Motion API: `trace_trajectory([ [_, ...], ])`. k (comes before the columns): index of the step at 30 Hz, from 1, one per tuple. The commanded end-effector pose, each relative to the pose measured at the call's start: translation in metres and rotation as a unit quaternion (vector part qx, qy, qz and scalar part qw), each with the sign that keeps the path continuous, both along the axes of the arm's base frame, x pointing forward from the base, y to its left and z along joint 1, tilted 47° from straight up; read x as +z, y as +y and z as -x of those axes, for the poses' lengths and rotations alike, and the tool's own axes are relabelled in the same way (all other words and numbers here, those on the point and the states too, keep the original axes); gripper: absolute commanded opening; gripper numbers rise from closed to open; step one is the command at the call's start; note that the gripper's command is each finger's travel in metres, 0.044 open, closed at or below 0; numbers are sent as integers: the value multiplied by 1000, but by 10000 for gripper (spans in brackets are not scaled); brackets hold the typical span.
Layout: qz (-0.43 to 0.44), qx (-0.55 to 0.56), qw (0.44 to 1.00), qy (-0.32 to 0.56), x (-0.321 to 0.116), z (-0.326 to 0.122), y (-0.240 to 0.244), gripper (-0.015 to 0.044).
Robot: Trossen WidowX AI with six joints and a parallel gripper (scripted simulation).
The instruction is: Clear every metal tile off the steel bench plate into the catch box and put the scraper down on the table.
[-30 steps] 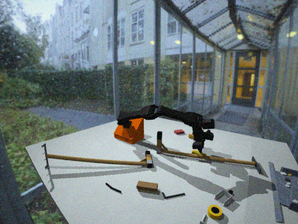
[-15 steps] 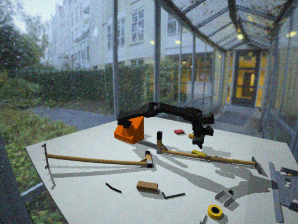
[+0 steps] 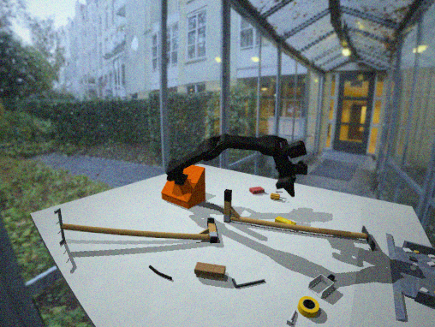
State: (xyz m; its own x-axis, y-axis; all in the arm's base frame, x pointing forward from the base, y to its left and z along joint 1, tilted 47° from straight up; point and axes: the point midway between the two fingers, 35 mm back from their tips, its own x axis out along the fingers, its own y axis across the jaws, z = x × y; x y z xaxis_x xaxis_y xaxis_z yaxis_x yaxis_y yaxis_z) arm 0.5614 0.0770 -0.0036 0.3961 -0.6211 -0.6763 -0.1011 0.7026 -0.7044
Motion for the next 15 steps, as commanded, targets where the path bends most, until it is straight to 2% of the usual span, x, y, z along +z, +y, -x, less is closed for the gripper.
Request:
trace_trajectory([
  [1,-7,3,1000,-23,17,1,18,0],
  [5,-13,6,999,-37,26,2,30,0],
  [15,-11,6,999,-34,14,-1,19,0],
])
